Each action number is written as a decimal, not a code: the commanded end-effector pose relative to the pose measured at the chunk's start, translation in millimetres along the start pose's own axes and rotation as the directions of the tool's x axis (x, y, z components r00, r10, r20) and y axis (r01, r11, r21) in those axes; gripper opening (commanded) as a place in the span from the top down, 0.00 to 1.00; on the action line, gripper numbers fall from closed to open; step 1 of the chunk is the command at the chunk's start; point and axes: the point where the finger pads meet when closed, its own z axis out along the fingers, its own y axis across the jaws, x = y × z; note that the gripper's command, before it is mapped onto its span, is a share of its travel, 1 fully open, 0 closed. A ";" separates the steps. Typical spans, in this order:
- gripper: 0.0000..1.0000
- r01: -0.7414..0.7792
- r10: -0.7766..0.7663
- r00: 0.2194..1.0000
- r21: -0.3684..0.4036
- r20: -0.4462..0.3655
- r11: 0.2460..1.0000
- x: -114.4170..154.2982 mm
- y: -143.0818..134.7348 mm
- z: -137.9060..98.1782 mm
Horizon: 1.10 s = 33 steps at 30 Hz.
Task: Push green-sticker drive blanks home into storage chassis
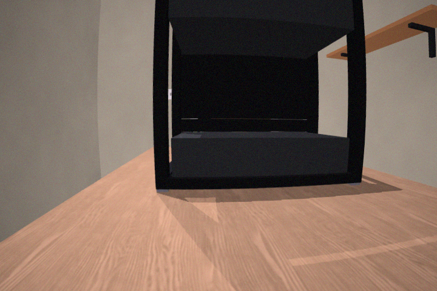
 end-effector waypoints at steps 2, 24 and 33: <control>1.00 0.000 0.000 1.000 0.008 -0.001 1.000 0.1 -3.1 2.6; 1.00 0.000 0.000 1.000 0.008 -0.001 1.000 0.0 -2.6 -41.6; 1.00 0.000 0.000 1.000 0.008 -0.001 1.000 -0.2 -1.9 -103.6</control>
